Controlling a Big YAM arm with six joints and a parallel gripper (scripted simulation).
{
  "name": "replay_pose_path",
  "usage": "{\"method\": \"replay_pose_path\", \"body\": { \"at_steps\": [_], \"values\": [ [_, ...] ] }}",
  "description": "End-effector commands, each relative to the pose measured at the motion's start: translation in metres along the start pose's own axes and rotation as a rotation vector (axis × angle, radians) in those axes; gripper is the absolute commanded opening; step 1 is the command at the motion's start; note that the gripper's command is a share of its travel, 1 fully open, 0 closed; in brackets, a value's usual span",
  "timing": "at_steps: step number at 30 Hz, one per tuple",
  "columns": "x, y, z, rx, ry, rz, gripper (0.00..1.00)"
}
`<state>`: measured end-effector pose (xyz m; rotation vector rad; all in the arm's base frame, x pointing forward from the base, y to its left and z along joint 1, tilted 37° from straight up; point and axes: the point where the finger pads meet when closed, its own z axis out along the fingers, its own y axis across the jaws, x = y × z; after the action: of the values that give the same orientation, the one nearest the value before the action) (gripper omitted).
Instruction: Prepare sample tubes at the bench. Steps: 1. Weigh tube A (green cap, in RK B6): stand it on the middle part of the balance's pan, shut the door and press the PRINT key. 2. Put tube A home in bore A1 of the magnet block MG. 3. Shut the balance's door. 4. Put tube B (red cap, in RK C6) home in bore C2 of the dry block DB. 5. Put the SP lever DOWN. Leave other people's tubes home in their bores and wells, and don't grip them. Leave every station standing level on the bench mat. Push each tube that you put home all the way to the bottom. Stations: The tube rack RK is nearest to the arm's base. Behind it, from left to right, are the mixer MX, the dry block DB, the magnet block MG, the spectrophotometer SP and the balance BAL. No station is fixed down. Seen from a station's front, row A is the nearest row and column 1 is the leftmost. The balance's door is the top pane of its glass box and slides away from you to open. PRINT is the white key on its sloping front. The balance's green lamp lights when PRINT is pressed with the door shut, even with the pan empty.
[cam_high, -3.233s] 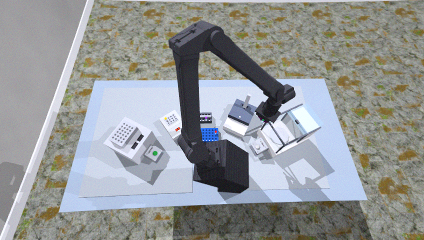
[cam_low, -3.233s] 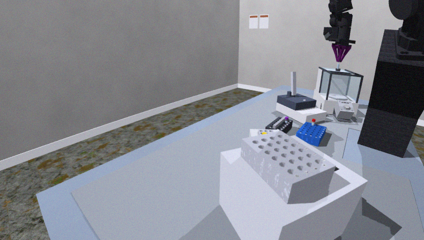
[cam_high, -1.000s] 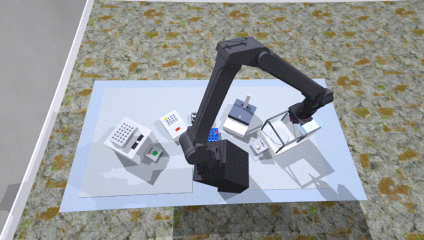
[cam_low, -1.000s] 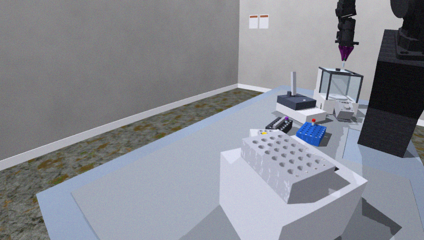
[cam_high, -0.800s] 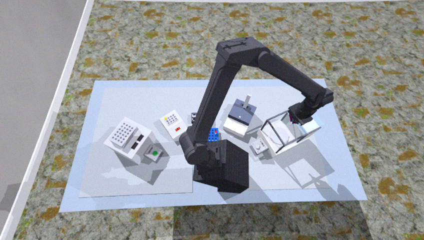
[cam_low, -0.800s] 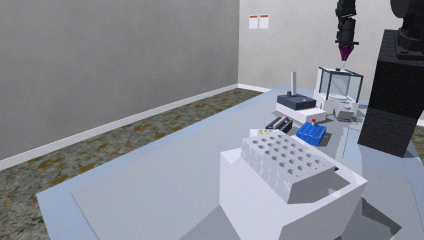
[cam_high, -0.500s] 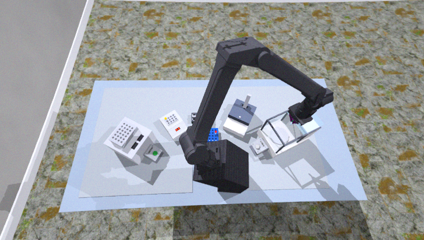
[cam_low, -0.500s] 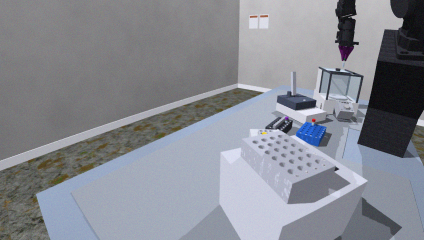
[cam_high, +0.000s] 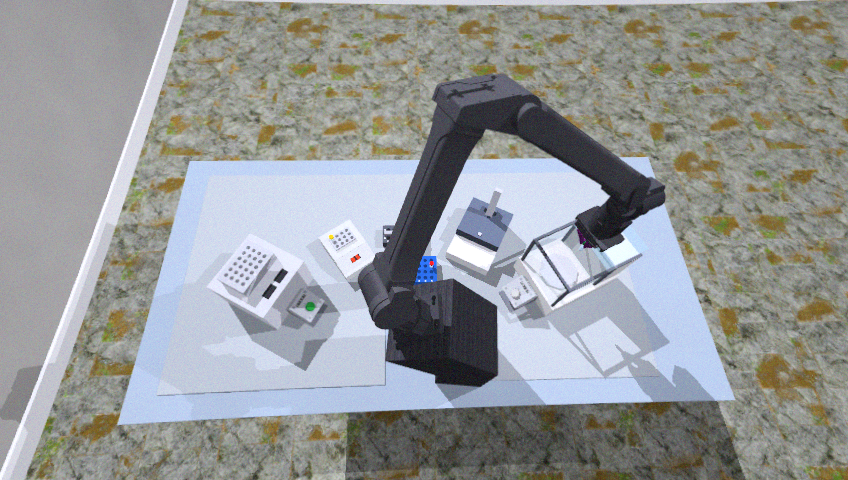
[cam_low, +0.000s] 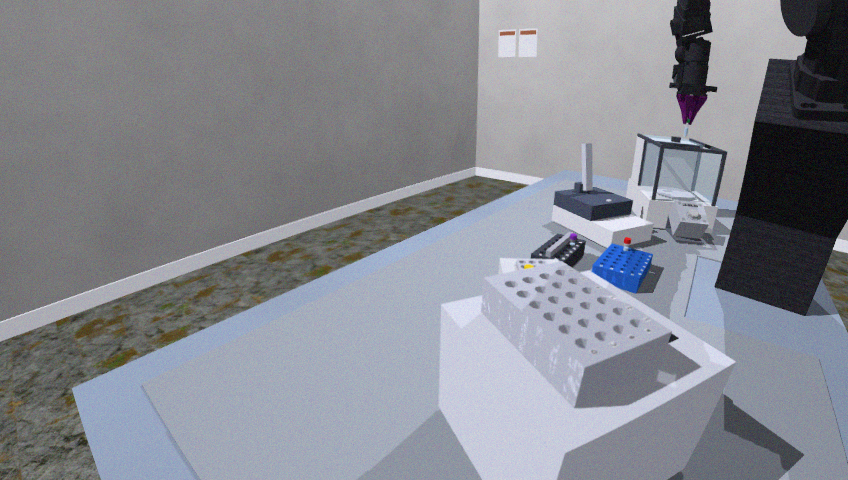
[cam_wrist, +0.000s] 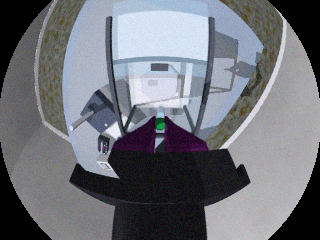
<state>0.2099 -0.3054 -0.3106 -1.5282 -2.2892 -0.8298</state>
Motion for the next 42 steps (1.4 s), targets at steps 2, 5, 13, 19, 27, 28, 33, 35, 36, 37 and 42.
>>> {"method": "replay_pose_path", "body": {
  "at_steps": [2,5,13,19,27,28,33,35,36,37,42],
  "values": [
    [0.002,0.003,0.022,0.006,0.013,0.007,0.09],
    [0.0,0.003,0.024,0.007,0.009,0.006,0.09],
    [0.003,0.002,0.037,0.007,0.013,0.007,0.09],
    [0.002,0.002,0.046,0.007,0.011,0.007,0.09],
    [0.0,0.003,0.055,0.007,0.008,0.005,0.09],
    [0.0,0.003,0.057,0.007,0.008,0.006,0.09],
    [0.001,0.002,0.066,0.007,0.009,0.006,0.09],
    [0.001,0.002,0.069,0.007,0.008,0.006,0.09],
    [0.001,0.003,0.071,0.007,0.008,0.005,0.09],
    [0.0,0.003,0.072,0.007,0.007,0.005,0.09],
    [-0.001,0.003,0.077,0.007,0.005,0.004,0.09]
  ]
}}
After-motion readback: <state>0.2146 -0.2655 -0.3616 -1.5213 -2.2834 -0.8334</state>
